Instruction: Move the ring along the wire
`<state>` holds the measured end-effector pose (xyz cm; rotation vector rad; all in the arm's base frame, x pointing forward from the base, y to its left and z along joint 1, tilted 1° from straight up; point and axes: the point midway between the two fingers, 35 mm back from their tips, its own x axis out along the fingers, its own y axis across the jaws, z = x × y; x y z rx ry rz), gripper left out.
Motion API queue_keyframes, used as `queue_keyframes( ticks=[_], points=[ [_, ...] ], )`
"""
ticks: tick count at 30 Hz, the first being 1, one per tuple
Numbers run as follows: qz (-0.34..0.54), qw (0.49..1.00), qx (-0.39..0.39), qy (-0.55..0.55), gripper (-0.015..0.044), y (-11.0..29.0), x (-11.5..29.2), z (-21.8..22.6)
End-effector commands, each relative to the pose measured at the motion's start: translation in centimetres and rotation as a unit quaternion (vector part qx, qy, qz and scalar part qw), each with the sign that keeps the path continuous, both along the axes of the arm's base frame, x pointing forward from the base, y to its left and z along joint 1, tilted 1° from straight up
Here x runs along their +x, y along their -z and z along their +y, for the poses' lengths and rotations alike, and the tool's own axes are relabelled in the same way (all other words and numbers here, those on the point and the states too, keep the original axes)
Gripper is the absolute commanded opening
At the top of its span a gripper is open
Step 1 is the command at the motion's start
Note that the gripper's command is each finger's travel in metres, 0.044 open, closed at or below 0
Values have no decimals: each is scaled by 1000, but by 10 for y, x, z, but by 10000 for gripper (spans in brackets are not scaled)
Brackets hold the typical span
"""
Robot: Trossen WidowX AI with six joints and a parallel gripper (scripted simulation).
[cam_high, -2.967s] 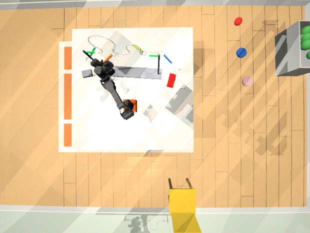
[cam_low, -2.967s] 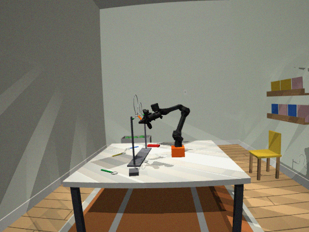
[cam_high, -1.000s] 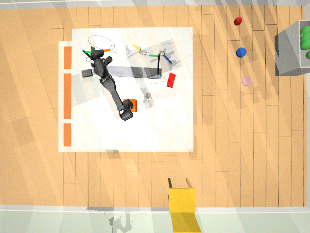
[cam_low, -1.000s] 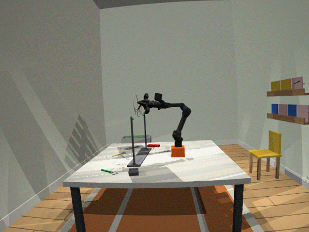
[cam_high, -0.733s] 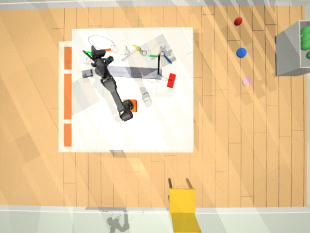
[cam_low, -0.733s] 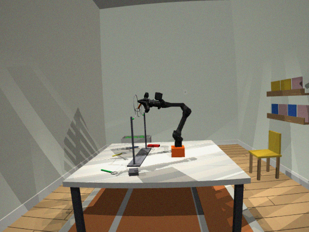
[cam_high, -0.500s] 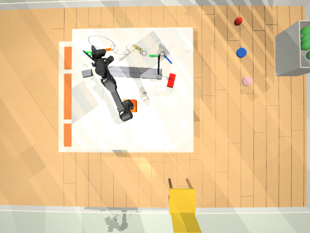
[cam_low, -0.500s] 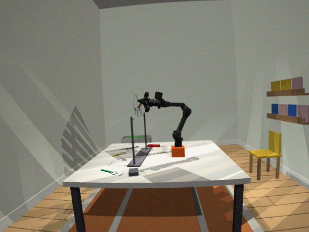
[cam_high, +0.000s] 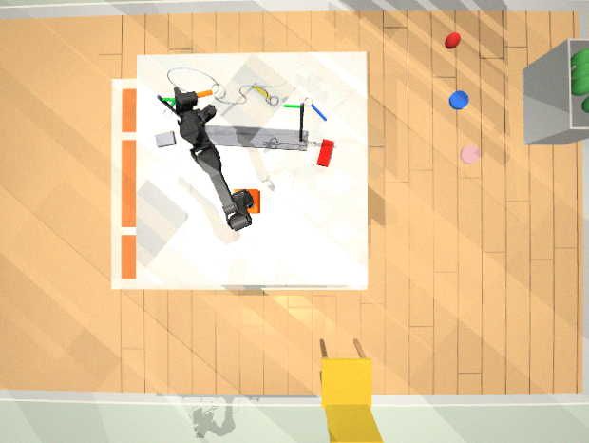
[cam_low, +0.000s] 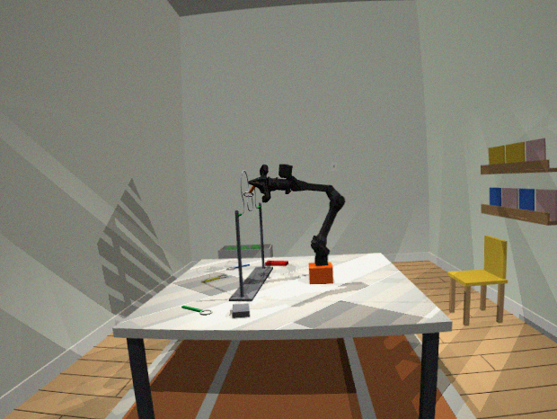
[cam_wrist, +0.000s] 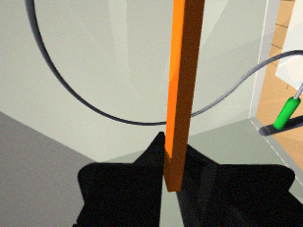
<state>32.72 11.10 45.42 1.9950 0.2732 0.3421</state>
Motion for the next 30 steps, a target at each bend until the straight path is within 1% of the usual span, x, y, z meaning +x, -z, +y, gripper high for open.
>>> queue_keyframes(
  ticks=[1,30],
  points=[
    [0,1000,-20,-2,-150,-1,0,1],
    [27,980,-197,-2,-150,13,1,5]
  ],
)
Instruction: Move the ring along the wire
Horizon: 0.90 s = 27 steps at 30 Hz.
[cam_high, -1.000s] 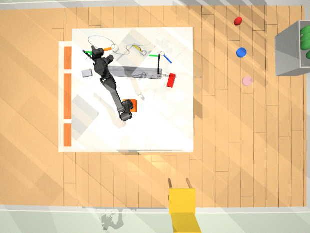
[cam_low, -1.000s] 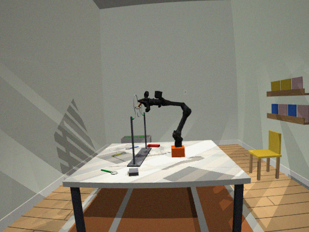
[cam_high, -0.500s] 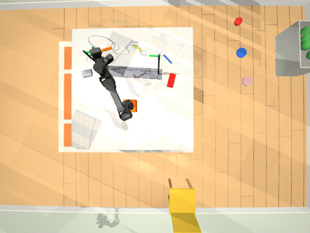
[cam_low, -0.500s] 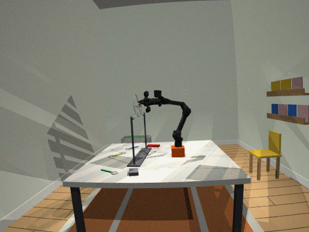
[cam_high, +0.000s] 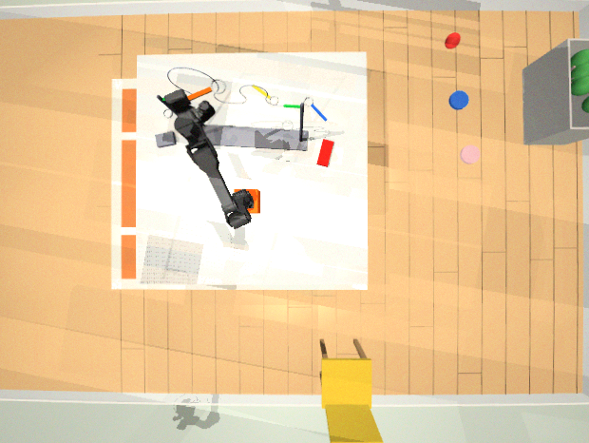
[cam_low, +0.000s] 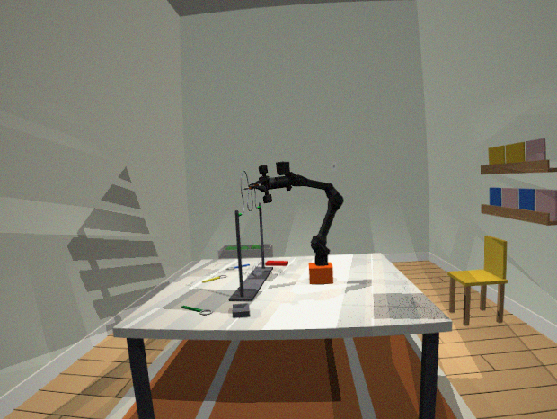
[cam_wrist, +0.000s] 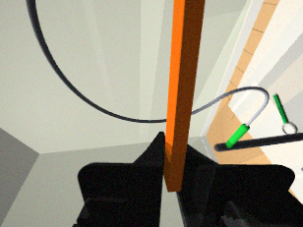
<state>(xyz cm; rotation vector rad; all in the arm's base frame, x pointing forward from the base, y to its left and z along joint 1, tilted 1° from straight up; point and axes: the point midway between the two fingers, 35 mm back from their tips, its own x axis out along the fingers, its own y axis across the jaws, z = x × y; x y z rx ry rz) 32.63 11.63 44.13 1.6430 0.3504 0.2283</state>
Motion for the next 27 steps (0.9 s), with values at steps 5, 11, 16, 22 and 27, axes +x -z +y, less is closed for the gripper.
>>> queue_keyframes(
  ticks=[5,11,16,22,27],
  points=[
    [6,999,-46,2,-150,3,2,0],
    [11,996,-83,2,-150,6,2,0],
    [16,993,-114,2,-150,9,2,0],
    [21,988,-151,3,-150,12,2,0],
    [25,983,-181,3,-150,14,2,-1]
  ],
)
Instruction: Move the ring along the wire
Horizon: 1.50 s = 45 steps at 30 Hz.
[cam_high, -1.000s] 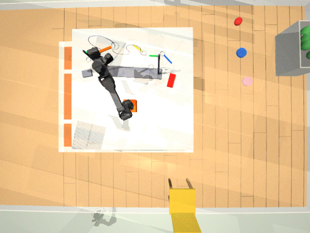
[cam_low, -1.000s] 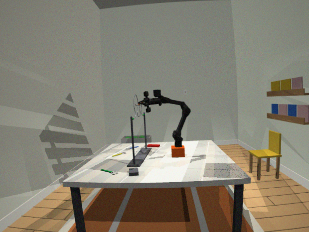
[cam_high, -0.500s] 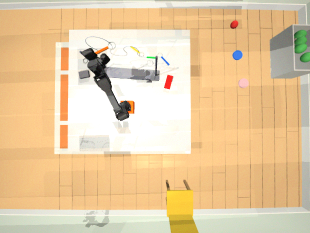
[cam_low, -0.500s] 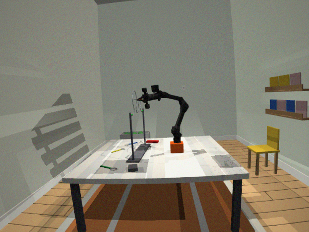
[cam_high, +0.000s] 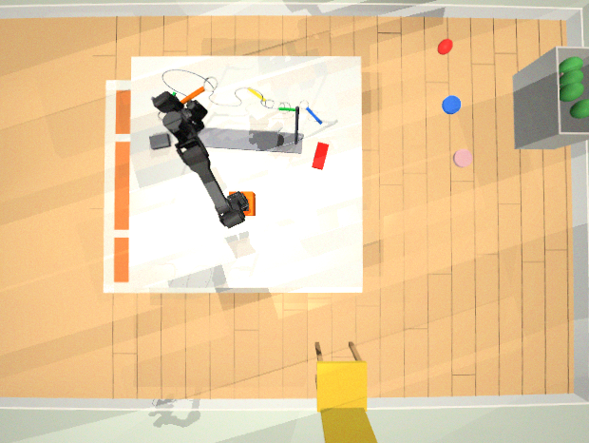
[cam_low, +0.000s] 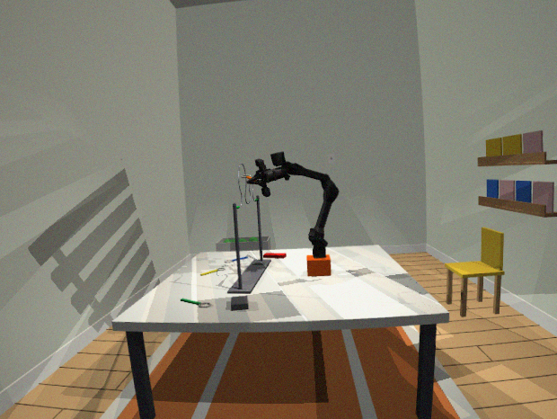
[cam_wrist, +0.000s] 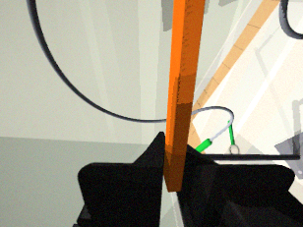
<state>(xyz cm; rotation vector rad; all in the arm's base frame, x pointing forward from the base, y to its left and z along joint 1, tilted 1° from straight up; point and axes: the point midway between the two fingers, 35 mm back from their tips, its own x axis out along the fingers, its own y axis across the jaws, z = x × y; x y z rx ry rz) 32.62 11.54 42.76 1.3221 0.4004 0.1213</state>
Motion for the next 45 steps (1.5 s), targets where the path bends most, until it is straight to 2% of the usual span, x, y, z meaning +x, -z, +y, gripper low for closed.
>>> queue_keyframes(
  ticks=[1,45],
  points=[
    [2,1000,-22,2,-150,1,2,0],
    [41,956,-289,4,-150,20,0,-12]
  ],
)
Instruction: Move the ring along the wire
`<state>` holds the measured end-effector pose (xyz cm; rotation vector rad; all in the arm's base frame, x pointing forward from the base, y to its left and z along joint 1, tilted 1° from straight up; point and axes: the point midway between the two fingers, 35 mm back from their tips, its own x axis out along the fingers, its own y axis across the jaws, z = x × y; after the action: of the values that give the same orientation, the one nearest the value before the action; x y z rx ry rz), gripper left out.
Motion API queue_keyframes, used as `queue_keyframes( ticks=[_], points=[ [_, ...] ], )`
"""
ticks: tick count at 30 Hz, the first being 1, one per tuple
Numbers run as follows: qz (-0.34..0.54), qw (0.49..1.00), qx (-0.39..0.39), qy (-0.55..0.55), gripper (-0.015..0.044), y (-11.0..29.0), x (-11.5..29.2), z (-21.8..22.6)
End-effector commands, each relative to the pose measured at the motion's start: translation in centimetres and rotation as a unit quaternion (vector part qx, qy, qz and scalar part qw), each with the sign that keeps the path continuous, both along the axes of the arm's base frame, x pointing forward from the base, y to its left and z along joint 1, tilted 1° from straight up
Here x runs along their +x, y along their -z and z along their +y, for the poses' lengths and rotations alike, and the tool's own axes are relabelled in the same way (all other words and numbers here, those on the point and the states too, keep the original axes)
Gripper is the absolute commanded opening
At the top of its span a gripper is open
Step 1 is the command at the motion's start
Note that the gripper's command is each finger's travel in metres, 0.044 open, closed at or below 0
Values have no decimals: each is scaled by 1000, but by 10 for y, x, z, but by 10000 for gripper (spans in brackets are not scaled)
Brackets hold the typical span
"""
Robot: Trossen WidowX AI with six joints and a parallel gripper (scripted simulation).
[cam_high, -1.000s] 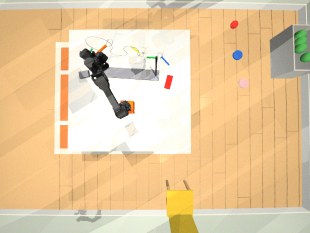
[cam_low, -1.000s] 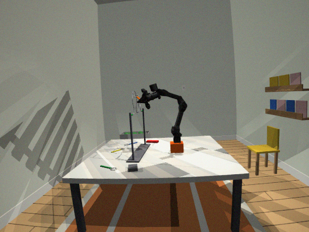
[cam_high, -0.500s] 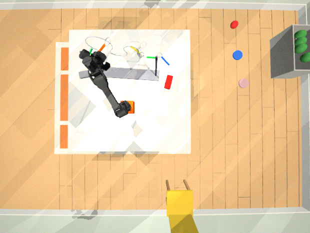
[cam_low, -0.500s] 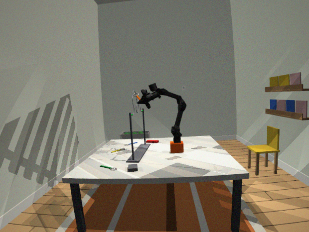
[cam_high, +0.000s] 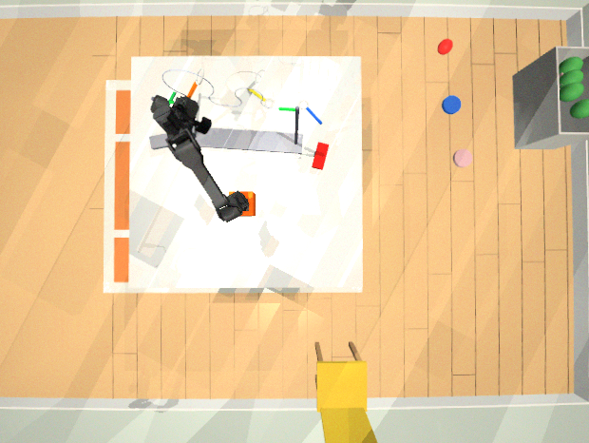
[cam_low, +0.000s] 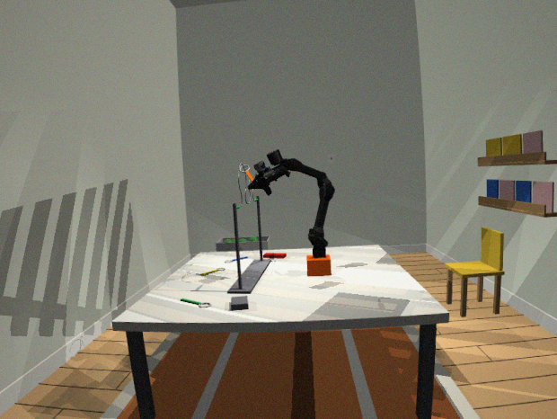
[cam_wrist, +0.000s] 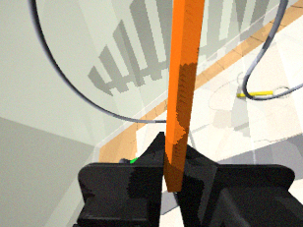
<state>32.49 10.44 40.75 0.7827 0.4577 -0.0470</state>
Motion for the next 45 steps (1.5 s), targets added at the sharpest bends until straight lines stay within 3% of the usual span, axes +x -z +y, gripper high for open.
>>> queue_keyframes(
  ticks=[1,45],
  points=[
    [2,1000,-22,1,-150,1,1,-1],
    [40,956,-289,4,-150,11,-1,-21]
  ],
)
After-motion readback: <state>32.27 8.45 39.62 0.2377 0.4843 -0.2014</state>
